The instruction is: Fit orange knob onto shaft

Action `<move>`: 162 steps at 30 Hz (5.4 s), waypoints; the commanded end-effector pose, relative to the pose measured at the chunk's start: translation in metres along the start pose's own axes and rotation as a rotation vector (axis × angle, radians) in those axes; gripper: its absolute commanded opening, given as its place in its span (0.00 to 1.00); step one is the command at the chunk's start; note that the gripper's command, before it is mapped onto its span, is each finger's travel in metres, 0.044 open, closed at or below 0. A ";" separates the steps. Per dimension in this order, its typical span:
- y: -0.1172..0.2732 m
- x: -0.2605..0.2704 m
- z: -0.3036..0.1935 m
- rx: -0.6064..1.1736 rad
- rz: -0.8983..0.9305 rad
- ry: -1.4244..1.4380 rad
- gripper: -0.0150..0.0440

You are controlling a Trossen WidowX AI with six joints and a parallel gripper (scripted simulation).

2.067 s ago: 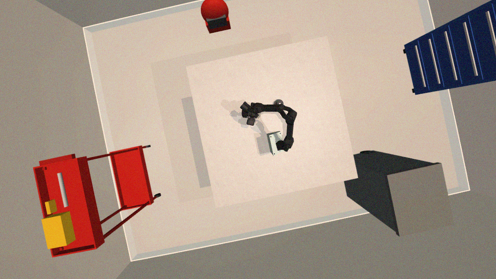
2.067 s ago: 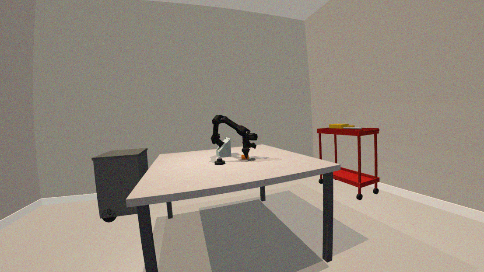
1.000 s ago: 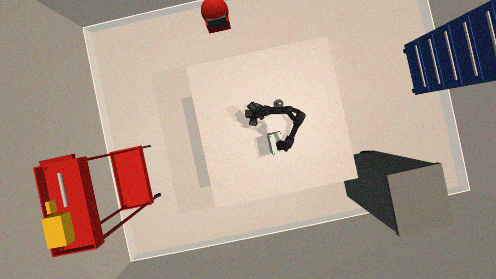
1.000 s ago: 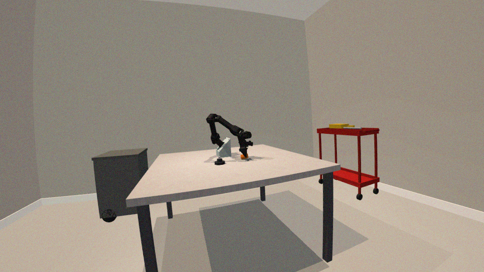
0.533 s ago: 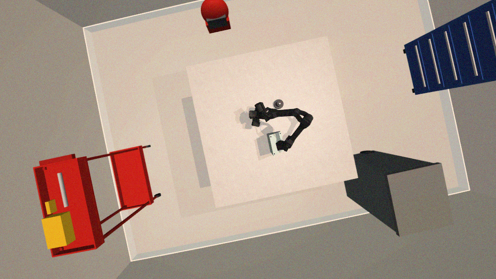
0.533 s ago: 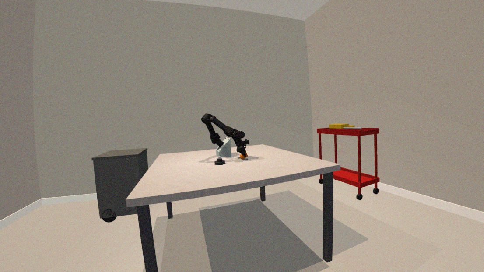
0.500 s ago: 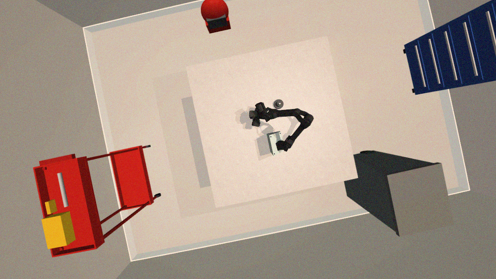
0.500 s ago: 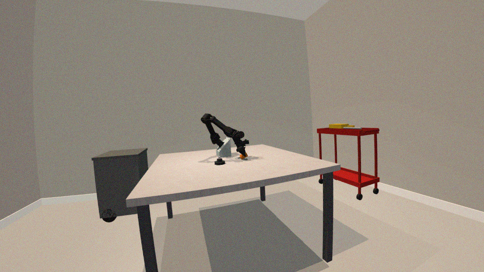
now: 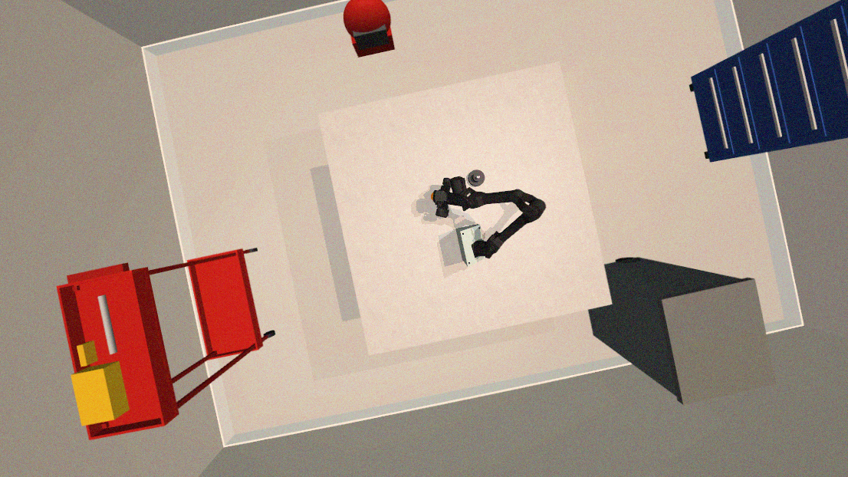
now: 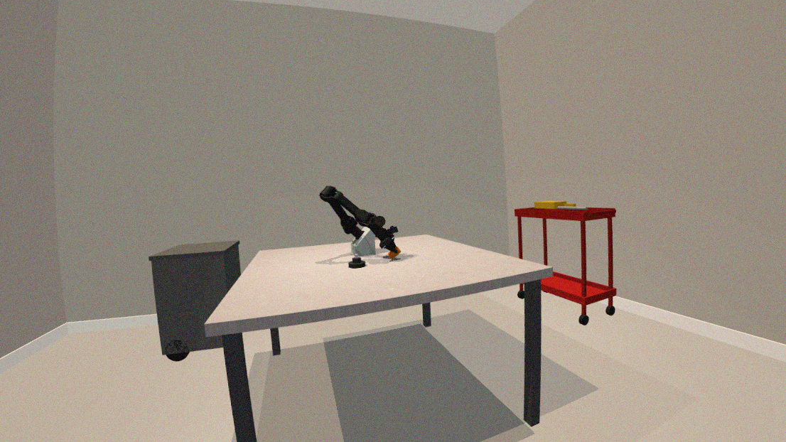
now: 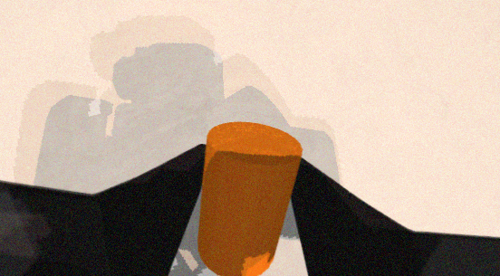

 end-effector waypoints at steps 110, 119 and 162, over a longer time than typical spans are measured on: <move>0.053 0.016 0.014 -0.231 0.301 -0.128 1.00; 0.065 0.018 0.029 0.433 0.119 -0.101 1.00; 0.067 0.006 0.029 0.672 -0.050 0.237 1.00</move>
Point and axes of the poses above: the point midway between the two fingers, 35 mm back from their tips, its own y axis back along the fingers, its own x axis across the jaws, z = x × y, the point moved 2 cm from there along y, back along the fingers, and after that the axes turned 11 degrees about -y, right-handed, at the moved point
